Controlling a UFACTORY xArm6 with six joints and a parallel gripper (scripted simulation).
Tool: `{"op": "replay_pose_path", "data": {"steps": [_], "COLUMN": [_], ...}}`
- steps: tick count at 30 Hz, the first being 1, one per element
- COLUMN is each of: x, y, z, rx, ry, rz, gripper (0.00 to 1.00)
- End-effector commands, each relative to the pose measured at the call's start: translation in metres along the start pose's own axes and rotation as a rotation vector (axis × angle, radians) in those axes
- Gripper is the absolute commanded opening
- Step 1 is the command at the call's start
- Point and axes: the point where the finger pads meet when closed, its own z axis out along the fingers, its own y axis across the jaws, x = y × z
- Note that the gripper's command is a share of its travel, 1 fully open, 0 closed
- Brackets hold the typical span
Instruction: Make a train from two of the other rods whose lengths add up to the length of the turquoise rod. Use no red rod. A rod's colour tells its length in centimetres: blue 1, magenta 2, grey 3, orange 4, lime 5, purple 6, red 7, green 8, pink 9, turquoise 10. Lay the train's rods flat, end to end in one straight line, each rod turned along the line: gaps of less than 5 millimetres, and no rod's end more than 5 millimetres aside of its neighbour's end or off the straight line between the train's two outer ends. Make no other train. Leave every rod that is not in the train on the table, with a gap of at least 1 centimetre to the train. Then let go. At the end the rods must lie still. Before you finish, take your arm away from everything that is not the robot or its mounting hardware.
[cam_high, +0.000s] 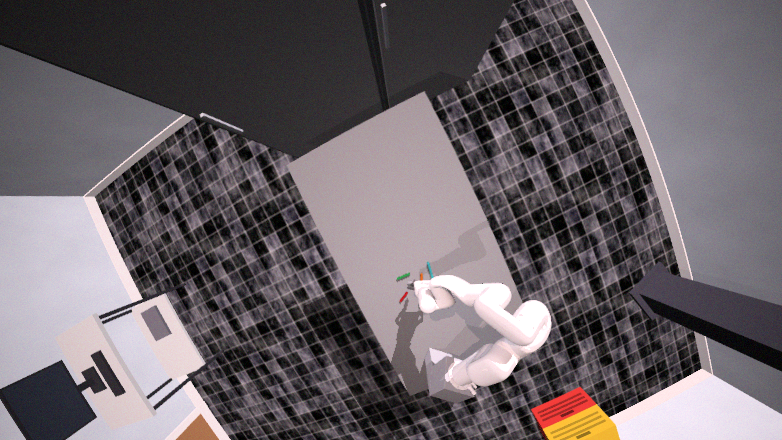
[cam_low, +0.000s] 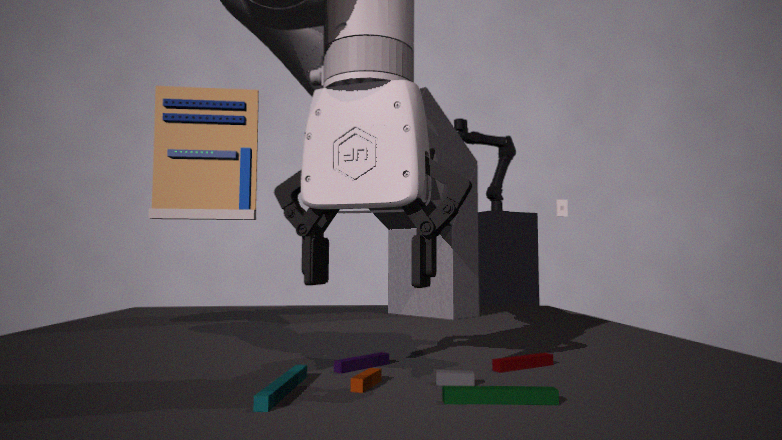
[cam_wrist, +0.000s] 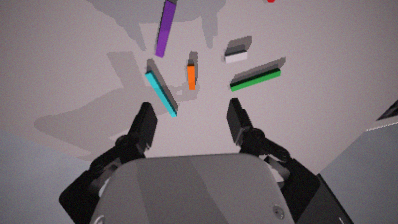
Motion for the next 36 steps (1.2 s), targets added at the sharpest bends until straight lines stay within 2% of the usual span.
{"op": "replay_pose_path", "data": {"steps": [1,2,36], "x": [-0.0006,-0.0006,-0.0006], "y": [0.0003,0.0003,0.0003], "z": [-0.0005,-0.0005,-0.0005], "rx": [-0.002,-0.002,-0.002], "ry": [-0.004,-0.004,-0.004], "rz": [0.007,0.007,0.007], "gripper": [1.00,0.24,0.24]}}
